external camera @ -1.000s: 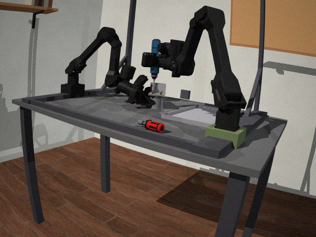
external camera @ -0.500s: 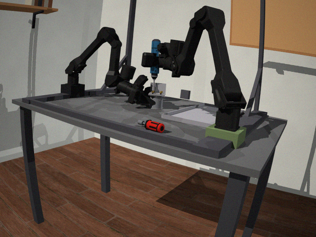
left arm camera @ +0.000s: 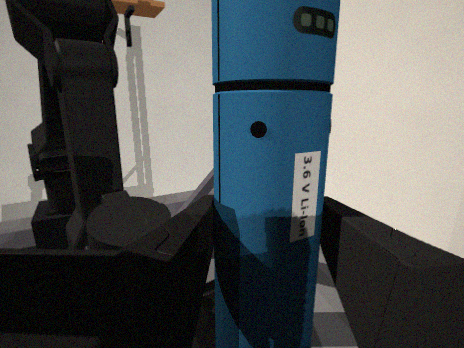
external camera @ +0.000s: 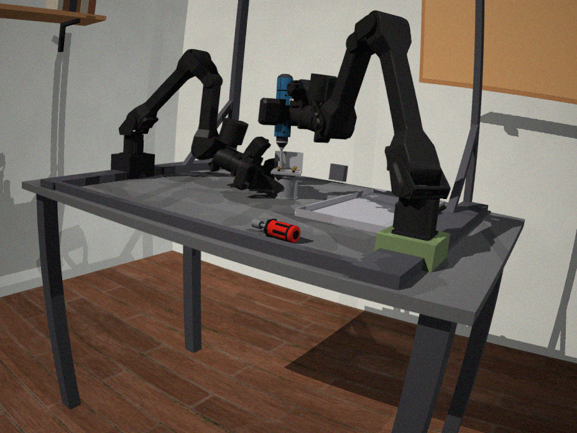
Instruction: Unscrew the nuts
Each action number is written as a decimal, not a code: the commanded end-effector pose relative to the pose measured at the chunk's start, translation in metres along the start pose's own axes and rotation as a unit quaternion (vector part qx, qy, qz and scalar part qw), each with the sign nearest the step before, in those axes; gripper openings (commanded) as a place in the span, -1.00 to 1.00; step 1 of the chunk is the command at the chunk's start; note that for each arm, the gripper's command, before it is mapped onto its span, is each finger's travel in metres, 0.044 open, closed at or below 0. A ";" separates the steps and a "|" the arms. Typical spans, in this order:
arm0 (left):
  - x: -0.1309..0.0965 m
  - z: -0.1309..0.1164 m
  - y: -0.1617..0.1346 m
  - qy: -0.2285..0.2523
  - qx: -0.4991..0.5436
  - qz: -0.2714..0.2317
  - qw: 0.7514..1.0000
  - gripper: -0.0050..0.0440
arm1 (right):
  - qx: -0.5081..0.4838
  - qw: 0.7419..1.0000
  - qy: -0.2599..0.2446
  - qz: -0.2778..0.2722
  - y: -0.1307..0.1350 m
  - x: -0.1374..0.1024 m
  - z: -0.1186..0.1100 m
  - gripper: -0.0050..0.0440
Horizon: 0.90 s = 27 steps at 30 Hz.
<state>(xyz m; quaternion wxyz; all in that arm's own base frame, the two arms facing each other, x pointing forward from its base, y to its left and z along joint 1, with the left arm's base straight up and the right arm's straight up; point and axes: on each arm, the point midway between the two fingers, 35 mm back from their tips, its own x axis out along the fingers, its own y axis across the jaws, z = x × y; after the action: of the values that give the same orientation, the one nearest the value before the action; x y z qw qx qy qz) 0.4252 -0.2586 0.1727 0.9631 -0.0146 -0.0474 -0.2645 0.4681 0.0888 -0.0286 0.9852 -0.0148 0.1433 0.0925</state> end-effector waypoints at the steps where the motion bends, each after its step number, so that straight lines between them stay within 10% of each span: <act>1: 0.005 0.041 0.001 -0.047 0.000 -0.001 0.999 -0.14 | 0.001 1.000 -0.019 0.001 0.000 0.001 0.016 0.19; 27: 0.010 0.052 0.001 -0.047 0.000 -0.001 0.999 -0.14 | 0.001 1.000 -0.019 0.001 0.000 0.001 0.016 0.19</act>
<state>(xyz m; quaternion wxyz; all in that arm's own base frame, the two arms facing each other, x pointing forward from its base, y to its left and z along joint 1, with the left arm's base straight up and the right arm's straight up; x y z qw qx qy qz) 0.4295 -0.2608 0.1777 0.9634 -0.0127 -0.0409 -0.2646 0.4681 0.0888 -0.0286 0.9852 -0.0148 0.1433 0.0925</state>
